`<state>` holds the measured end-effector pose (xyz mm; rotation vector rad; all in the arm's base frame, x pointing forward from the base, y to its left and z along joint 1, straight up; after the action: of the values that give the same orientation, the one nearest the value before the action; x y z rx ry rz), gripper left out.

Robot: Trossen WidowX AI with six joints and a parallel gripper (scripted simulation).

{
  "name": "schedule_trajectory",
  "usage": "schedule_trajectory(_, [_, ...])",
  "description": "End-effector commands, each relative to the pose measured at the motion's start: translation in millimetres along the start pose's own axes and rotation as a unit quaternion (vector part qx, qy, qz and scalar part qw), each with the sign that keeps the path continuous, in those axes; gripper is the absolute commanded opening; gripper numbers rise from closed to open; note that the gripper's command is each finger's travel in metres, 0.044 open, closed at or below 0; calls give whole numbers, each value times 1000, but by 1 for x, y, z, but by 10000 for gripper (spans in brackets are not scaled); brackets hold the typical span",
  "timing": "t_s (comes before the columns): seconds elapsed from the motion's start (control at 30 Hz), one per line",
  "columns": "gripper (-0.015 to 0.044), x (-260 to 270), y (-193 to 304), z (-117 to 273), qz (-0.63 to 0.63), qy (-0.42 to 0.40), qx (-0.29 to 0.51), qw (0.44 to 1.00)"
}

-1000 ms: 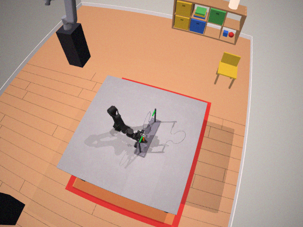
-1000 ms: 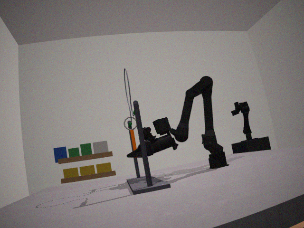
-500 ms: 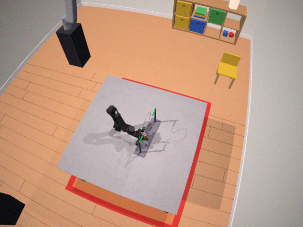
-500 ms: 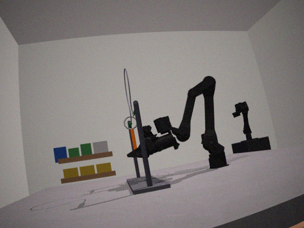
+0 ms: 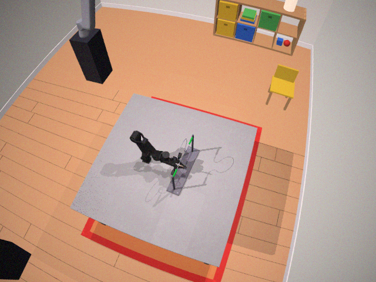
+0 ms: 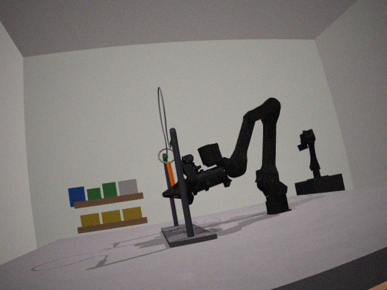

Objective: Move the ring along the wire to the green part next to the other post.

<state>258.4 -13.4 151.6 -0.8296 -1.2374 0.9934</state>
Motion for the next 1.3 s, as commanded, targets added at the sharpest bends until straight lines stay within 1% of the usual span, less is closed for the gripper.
schedule_trajectory(0.0, [-150,17,-4,1,-49,-10,-6,999])
schedule_trajectory(0.23, [-150,32,-10,8,-99,-24,24,995])
schedule_trajectory(0.57, [-150,55,-27,26,-187,-57,88,977])
schedule_trajectory(1.27, [-150,80,-71,58,-344,-152,204,904])
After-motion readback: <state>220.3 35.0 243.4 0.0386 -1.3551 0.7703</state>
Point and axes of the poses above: the point midway between the two fingers, 35 mm back from their tips, its own z axis back along the fingers, its own x axis across the jaws, y = z × x, the point moved 8 cm from there along z, back along the fingers
